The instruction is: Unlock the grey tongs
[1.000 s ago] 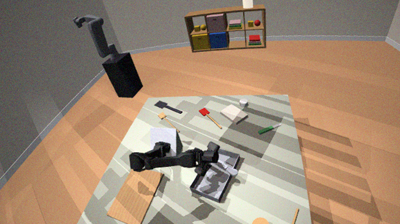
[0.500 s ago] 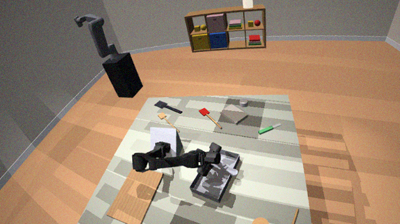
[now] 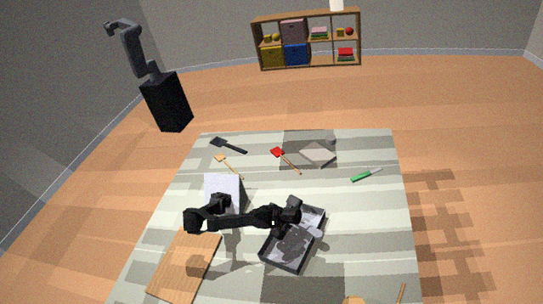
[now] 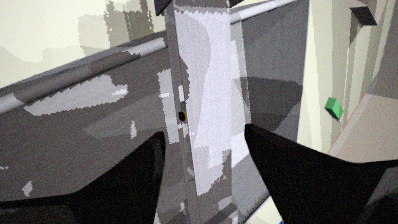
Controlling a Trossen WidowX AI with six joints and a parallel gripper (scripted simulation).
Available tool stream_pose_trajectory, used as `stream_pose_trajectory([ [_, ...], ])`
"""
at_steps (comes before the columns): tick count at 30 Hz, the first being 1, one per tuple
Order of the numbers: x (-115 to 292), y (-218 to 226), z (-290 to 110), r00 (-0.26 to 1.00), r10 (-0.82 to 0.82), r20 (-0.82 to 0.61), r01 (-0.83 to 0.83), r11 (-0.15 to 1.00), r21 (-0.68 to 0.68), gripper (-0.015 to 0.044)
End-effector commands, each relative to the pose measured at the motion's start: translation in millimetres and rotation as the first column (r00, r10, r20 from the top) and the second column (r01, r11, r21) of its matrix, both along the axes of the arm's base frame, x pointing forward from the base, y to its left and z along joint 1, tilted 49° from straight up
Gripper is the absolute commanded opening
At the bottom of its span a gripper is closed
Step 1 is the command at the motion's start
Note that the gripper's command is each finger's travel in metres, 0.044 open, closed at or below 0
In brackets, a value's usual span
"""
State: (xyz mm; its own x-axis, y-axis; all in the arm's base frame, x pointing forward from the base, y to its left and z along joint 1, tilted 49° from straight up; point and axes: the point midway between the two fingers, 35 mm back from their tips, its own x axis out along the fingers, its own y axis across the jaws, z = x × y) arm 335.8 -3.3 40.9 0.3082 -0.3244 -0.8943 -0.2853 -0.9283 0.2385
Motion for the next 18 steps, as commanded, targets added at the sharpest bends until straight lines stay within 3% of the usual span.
stream_pose_trajectory([
  [1, -0.5, -2.9, -10.1, 1.0, 0.001, -0.014, -0.001, 1.0, -0.001, 0.026],
  [6, -0.4, -3.3, -11.1, 1.0, 0.001, -0.014, -0.001, 1.0, -0.001, 0.026],
  [13, 0.3, -2.7, -6.2, 1.0, -0.001, -0.003, 0.001, 1.0, -0.001, 0.0076],
  [18, 0.3, -2.7, -6.2, 1.0, -0.001, -0.003, 0.001, 1.0, -0.001, 0.0043],
])
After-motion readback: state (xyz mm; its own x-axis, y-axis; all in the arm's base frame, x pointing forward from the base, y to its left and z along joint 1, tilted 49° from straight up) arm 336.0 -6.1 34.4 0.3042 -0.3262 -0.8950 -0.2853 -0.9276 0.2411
